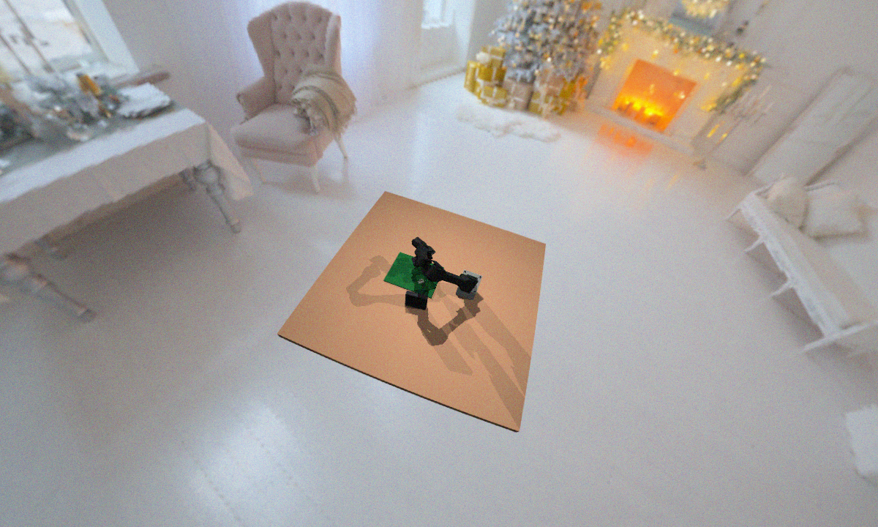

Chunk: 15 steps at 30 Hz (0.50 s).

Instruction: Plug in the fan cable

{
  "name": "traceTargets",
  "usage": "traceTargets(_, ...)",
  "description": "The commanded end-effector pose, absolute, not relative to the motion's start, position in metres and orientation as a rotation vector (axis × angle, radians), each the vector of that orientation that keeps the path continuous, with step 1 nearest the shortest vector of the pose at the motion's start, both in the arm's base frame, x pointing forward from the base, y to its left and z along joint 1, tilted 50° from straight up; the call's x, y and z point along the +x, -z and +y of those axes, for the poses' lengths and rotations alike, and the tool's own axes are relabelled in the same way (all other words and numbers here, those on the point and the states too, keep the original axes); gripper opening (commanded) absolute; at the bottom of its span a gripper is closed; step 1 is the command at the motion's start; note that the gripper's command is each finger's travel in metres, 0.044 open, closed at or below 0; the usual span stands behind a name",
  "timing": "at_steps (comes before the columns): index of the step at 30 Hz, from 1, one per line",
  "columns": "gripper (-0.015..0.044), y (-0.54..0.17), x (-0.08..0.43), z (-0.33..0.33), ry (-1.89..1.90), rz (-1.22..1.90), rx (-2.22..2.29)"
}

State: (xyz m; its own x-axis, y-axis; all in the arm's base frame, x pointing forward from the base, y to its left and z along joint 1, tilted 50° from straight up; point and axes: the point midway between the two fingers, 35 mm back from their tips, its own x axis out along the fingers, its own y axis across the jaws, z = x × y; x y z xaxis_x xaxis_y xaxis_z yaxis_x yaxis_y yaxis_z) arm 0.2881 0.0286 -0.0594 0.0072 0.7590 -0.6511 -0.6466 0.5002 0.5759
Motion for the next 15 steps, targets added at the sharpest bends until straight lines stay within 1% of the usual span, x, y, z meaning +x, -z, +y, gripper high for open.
traceTargets(1, 0.0117, 0.0592, 0.2881, 0.0284, -1.103, 1.11, 0.125)
traceTargets(12, 0.0044, 0.0592, 0.2881, 0.0284, -1.103, 1.11, 0.125)
traceTargets(14, 0.0, 0.0582, 0.2884, 0.0268, -1.103, 1.11, 0.124)
traceTargets(15, 0.0, 0.0568, 0.2888, 0.0249, -1.102, 1.11, 0.124)
